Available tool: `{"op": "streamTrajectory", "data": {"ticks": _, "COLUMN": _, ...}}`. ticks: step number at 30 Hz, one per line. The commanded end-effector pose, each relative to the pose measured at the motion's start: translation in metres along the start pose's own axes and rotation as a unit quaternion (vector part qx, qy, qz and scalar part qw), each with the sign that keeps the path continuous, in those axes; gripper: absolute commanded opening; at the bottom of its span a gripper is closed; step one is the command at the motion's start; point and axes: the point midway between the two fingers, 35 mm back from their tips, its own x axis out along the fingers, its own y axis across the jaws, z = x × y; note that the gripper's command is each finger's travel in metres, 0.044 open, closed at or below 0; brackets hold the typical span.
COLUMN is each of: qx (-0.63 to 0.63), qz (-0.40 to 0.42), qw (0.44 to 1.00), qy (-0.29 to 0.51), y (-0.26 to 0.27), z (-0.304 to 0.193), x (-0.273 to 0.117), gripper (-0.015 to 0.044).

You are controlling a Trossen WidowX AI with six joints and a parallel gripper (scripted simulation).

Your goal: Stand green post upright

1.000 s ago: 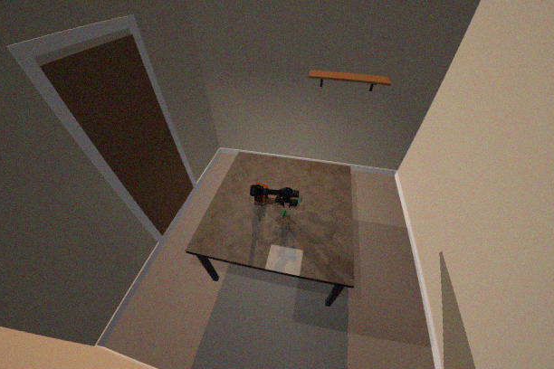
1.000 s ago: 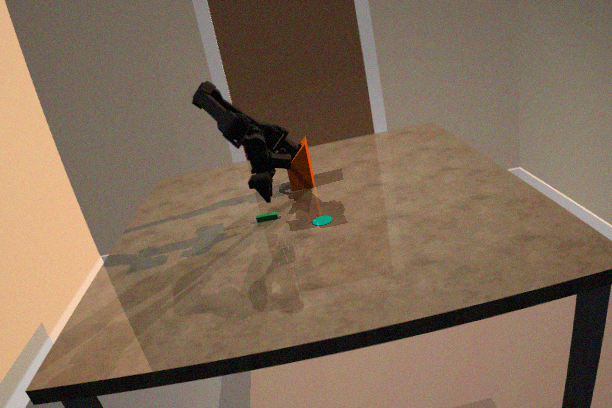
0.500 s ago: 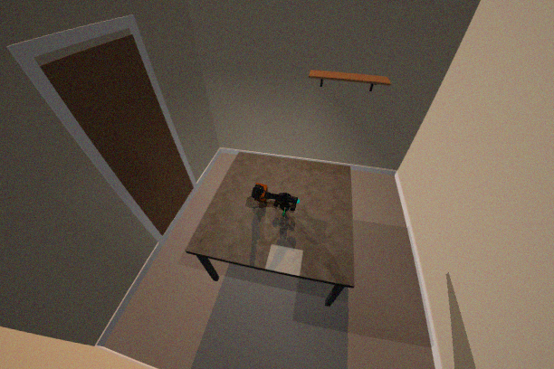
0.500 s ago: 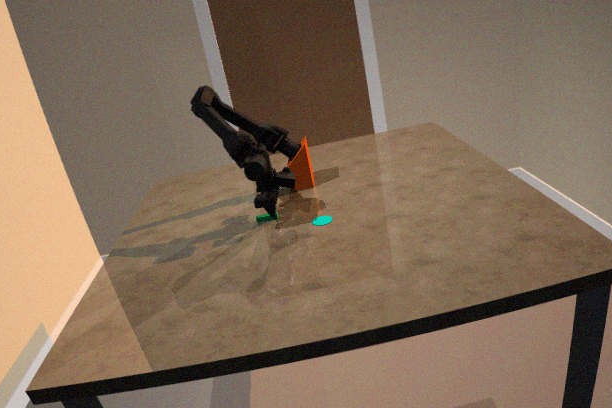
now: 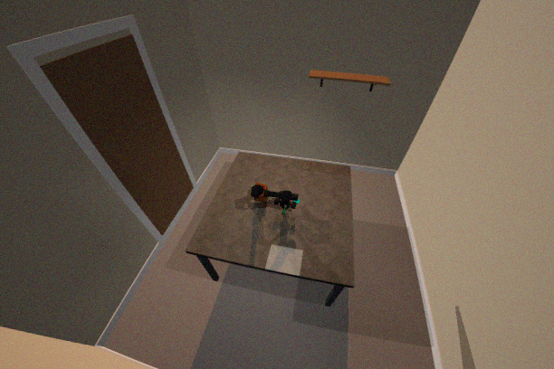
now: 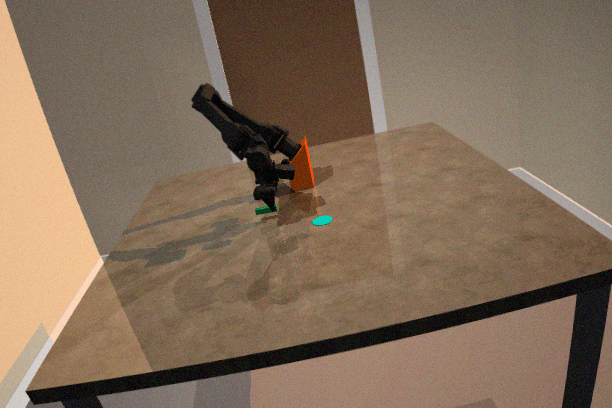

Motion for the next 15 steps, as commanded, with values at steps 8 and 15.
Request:
{"op": "streamTrajectory", "data": {"ticks": 8, "qx": 0.005, "qz": -0.003, "qw": 1.0, "qy": -0.004, "y": -0.004, "z": 0.001, "x": -0.033, "gripper": 0.0023}}
{"op": "streamTrajectory", "data": {"ticks": 15, "qx": 0.005, "qz": -0.003, "qw": 1.0, "qy": -0.004, "y": -0.003, "z": 0.0, "x": -0.055, "gripper": 0.0023}}
